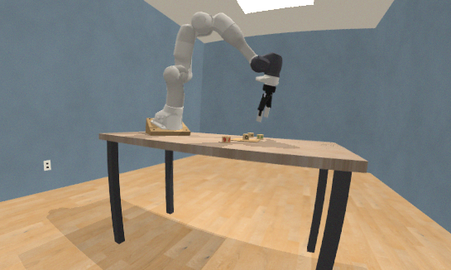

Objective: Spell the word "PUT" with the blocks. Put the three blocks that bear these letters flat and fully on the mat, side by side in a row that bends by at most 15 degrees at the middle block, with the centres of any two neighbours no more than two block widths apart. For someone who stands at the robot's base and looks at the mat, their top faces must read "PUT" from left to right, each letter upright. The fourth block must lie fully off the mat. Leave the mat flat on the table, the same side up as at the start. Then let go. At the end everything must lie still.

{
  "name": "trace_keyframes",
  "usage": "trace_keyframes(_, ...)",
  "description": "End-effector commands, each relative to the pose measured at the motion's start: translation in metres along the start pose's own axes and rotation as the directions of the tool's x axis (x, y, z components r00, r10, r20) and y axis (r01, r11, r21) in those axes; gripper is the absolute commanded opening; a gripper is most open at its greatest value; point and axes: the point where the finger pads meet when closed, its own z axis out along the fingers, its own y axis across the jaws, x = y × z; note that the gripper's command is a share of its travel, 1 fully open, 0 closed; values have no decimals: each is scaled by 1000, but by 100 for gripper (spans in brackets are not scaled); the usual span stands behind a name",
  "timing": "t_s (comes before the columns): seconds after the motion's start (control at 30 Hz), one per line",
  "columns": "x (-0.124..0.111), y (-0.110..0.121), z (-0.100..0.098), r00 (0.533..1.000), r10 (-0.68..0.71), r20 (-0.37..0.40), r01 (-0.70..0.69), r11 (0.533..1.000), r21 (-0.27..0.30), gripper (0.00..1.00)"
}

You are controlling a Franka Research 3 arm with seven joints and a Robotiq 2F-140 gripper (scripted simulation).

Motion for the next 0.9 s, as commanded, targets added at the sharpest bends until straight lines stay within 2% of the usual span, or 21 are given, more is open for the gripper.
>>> trace_keyframes(0.0, -2, -6, -5, 990, -138, -7, 138, 990, 6, 100)
trace_keyframes(0.23, -6, -10, -12, 980, -200, -7, 200, 980, 7, 100)
trace_keyframes(0.8, -20, -26, -34, 916, -402, -11, 402, 916, 9, 100)
trace_keyframes(0.87, -22, -29, -39, 896, -445, -12, 445, 896, 10, 100)
